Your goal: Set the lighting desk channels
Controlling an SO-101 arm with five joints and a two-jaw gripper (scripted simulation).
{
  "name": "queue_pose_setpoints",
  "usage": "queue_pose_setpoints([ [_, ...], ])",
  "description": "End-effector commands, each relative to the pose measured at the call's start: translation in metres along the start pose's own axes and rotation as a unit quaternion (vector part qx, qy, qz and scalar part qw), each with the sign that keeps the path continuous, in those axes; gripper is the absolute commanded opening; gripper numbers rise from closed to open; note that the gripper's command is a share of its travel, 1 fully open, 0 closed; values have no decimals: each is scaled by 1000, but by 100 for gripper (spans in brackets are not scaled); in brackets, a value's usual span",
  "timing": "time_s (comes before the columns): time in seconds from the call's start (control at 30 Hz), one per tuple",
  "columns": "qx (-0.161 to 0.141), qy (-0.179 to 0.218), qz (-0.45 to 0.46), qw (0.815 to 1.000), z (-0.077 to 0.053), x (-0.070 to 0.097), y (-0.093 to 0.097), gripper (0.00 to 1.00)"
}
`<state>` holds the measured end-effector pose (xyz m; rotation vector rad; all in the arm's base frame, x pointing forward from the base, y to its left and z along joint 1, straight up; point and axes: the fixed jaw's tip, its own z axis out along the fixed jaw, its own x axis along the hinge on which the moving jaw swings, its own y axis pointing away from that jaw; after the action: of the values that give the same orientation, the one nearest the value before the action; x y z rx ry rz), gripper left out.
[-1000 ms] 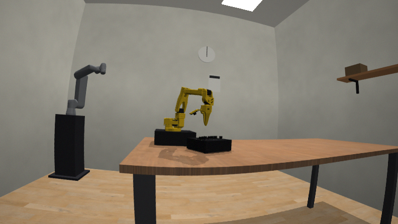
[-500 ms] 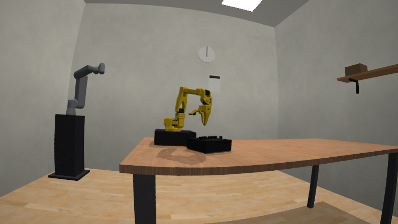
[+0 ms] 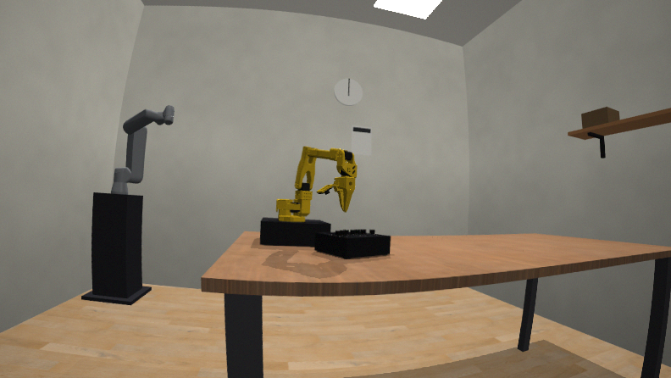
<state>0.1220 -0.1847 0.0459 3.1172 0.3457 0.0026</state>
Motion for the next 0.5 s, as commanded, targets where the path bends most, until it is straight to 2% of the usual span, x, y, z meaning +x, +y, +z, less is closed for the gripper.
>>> queue_pose_setpoints([
  [0.0,3,-1,12,1000,5,-6,3,0],
  [0.47,3,-1,59,998,18,-25,15,0],
])
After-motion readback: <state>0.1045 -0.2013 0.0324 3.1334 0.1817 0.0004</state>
